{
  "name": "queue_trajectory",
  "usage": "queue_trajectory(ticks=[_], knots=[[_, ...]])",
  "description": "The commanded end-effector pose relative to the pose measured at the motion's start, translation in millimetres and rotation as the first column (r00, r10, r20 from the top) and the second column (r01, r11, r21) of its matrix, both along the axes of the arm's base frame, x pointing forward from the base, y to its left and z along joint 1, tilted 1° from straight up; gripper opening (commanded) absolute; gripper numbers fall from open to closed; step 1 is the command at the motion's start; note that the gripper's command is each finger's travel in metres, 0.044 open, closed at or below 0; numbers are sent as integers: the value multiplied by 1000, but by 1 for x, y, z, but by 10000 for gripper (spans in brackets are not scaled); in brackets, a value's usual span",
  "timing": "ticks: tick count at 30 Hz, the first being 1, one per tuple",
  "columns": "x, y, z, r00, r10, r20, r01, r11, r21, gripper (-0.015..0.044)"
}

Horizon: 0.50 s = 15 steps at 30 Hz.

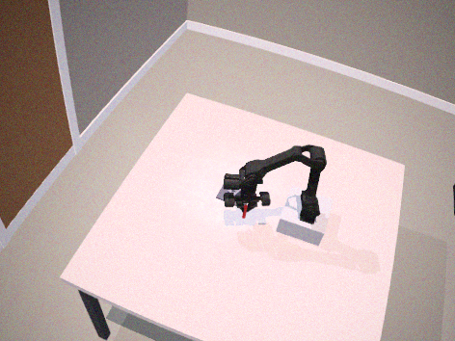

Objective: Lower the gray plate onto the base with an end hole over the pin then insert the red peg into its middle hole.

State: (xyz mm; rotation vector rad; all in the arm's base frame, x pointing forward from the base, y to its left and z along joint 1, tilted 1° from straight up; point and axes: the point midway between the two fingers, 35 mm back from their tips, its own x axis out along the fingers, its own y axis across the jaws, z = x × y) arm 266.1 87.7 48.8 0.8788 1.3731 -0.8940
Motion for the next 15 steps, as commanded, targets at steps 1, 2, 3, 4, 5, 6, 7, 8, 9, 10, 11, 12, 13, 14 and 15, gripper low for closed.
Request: queue_trajectory(ticks=[1, 2, 3, 4, 5, 6, 7, 8, 9, 10, 11, 12, 13, 14, 15], knots=[[8, -9, 1, 1000, -3, 5, 3, 1000, -6, 0], [10, -12, 1, 1000, -6, 4, 6, 1000, -8, 0], [11, -14, 1, 1000, -8, 4, 8, 1000, -9, 0], [13, -17, 1, 1000, -9, 4, 9, 1000, -10, 0], [15, -19, 1, 1000, -8, 4, 8, 1000, -9, 0], [16, -21, 2, 1000, -8, 4, 8, 1000, -9, 0], [18, -23, 2, 1000, -7, 5, 7, 1000, -9, 0], [20, -25, 2, 1000, -7, 5, 7, 1000, -9, 0], [22, -27, 2, 1000, -7, 5, 7, 1000, -8, 0], [24, -30, 2, 1000, -6, 5, 6, 1000, -8, 0], [25, -32, 3, 1000, -6, 5, 6, 1000, -8, 0], [27, -34, 3, 1000, -5, 6, 5, 1000, -8, 0], [29, -37, 3, 1000, -5, 6, 5, 1000, -8, 0], [31, -39, 3, 1000, -4, 6, 4, 1000, -7, 0], [32, -41, 3, 1000, -4, 6, 4, 1000, -7, 0]])
